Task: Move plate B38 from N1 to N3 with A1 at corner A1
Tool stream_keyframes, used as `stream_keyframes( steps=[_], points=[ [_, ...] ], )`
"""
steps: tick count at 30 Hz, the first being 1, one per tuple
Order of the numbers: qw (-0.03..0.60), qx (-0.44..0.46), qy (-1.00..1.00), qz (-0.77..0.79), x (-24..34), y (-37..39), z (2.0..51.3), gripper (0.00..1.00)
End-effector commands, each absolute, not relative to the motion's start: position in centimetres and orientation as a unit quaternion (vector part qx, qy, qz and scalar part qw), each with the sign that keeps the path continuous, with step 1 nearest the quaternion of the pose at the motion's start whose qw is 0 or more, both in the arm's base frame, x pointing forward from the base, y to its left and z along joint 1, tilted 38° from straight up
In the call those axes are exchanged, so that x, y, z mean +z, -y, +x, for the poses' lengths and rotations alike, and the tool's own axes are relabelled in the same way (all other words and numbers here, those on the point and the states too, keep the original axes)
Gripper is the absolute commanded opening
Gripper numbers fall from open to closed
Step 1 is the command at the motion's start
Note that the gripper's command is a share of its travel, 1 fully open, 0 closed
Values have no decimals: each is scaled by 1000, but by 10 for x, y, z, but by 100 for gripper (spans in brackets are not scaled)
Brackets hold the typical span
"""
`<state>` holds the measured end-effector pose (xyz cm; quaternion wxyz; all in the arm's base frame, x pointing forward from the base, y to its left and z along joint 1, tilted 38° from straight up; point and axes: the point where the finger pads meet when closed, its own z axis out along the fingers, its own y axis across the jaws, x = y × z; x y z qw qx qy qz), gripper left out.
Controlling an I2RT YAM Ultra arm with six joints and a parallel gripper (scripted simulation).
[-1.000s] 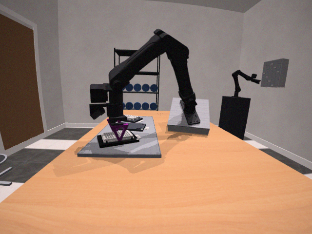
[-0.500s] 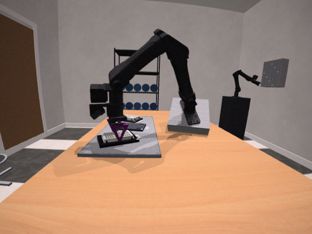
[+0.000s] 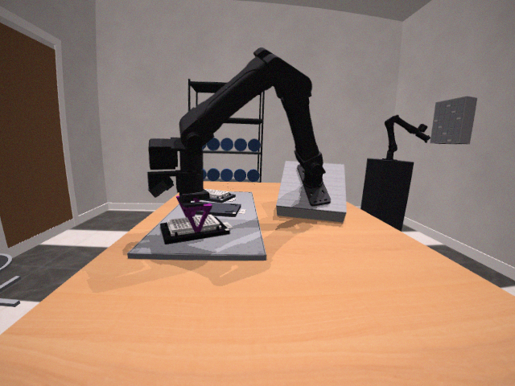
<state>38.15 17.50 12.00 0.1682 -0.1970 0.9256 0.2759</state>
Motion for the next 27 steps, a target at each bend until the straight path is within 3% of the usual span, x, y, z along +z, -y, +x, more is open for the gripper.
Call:
stream_keyframes(
  steps=[1, 27],
  points=[
    [175, 275, -925, -196, 125, -172, 383, 0],
    [174, 275, -925, -196, 154, -151, 375, 0]
  ],
)
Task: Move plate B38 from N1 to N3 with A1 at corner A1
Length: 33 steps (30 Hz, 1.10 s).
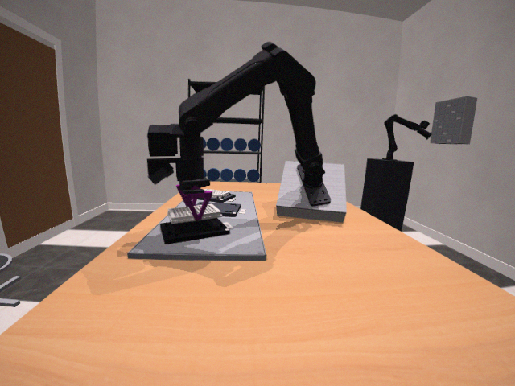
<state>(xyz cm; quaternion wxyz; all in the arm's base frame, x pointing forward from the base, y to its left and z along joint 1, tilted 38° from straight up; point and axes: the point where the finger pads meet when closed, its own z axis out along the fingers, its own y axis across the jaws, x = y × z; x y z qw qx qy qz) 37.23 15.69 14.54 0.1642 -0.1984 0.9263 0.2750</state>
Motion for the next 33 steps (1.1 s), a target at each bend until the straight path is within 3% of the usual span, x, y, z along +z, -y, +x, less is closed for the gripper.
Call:
stream_keyframes(
  steps=[1, 33],
  points=[
    [174, 275, -925, -196, 155, -150, 375, 0],
    [174, 275, -925, -196, 187, -127, 366, 0]
  ],
)
